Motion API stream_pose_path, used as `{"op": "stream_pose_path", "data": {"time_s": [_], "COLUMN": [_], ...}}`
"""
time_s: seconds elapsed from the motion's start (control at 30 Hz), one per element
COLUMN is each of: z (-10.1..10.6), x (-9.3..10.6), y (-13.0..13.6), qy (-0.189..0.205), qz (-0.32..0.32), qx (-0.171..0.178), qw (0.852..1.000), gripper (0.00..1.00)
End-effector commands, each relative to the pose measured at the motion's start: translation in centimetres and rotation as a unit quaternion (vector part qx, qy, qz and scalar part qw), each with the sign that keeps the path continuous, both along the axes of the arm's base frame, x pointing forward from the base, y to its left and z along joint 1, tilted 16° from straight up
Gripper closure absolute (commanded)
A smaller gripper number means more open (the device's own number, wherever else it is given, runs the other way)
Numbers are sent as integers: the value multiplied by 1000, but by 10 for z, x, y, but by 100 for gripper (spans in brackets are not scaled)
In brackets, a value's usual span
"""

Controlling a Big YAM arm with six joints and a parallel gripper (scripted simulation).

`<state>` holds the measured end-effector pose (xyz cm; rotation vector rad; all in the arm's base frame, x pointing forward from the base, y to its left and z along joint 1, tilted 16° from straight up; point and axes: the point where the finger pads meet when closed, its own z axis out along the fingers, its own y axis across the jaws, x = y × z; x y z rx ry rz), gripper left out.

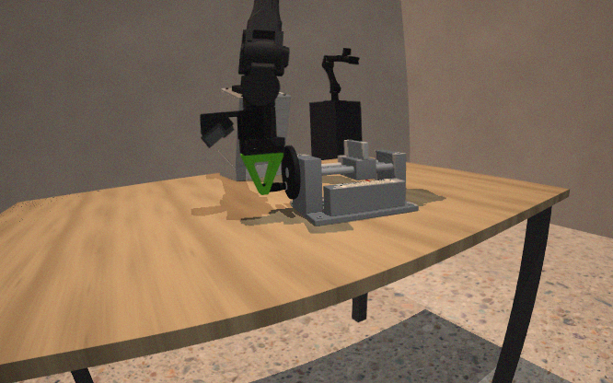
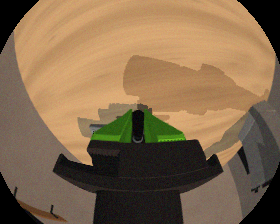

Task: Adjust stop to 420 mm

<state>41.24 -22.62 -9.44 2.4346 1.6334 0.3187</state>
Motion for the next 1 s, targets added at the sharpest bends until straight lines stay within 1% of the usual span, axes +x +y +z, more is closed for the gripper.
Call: {"op": "stream_pose_path", "data": {"time_s": [0.0,0.23,0.3,0.5,0.63,0.97], "z": [-4,-3,-3,-3,-3,4], "x": [5,20,20,30,29,43], "y": [4,-3,-3,-7,-6,-12], "qy": [7,3,3,-1,3,2], "qz": [1,0,0,0,0,0], "qx": [2,0,0,-2,0,0], "qw": [1000,1000,1000,1000,1000,1000], "gripper": [94,94,94,94,94,94]}}
